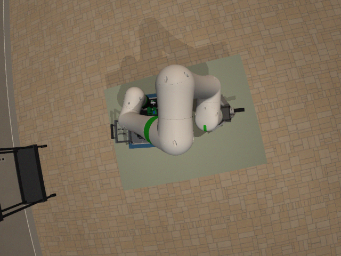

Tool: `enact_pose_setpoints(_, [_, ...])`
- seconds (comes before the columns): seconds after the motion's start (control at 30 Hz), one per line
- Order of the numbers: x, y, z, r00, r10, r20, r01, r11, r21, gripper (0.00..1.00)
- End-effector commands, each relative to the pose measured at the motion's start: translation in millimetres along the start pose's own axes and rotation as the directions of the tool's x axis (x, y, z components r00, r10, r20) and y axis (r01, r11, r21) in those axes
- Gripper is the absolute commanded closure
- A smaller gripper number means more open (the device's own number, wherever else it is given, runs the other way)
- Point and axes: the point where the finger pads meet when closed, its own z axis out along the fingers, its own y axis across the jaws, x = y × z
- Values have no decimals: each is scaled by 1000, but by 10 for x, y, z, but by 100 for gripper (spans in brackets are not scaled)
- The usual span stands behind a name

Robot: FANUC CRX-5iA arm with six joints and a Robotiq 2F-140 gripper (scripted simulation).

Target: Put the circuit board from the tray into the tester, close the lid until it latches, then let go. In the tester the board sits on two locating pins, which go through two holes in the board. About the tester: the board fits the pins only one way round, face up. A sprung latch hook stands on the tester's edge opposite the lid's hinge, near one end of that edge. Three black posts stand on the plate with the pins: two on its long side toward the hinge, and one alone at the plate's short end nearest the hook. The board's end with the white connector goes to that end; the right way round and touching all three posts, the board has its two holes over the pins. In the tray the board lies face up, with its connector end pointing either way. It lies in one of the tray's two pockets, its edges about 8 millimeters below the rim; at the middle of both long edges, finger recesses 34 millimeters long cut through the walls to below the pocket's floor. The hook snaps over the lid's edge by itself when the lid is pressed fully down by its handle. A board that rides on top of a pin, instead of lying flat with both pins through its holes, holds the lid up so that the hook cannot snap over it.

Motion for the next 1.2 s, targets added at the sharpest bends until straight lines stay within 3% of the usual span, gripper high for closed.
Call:
enact_pose_setpoints(0.0, [-1, 1, -1, 1000, 0, 0, 0, 1000, 0, 42])
enact_pose_setpoints(1.17, [-1, 1, -1, 1000, 0, 0, 0, 1000, 0, 49])
